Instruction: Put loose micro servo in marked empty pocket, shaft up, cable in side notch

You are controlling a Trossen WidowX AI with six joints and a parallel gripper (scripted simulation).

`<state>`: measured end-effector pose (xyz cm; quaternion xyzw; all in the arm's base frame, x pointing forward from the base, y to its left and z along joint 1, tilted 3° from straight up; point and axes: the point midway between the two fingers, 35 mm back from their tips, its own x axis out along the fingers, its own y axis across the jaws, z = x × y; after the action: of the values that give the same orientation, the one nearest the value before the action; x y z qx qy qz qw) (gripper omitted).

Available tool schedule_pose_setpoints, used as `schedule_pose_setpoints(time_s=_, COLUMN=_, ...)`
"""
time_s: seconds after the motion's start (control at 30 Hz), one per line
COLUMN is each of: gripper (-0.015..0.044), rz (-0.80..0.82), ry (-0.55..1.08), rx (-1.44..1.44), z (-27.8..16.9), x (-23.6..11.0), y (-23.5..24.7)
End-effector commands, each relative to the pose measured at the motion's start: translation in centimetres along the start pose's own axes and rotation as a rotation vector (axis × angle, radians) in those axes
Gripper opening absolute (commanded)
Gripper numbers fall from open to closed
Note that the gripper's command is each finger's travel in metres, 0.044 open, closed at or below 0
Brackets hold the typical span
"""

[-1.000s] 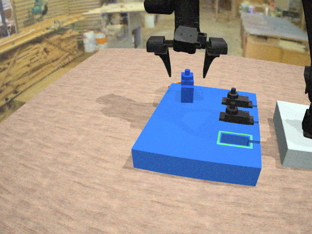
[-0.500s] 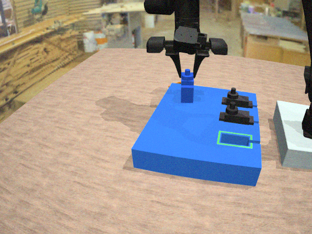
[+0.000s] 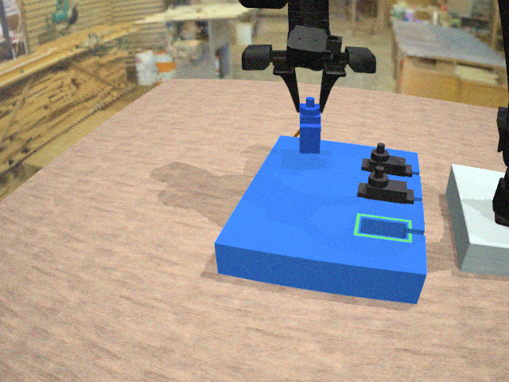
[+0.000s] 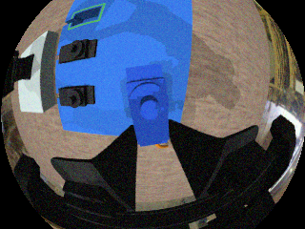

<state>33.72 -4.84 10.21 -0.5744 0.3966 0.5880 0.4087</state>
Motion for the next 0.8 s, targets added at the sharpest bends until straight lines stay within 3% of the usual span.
schedule_pose_setpoints(time_s=0.0, gripper=0.0000, rz=-0.006, ry=-0.002, rx=-0.003, z=0.1, x=-0.4, y=0.0)
schedule_pose_setpoints(time_s=0.47, gripper=0.0000, rz=-0.004, ry=-0.001, rx=-0.003, z=-0.2, x=-0.3, y=3.2)
schedule_pose_setpoints(time_s=0.77, gripper=0.0000, rz=-0.005, ry=-0.004, rx=-0.003, z=3.5, x=-0.3, y=2.4)
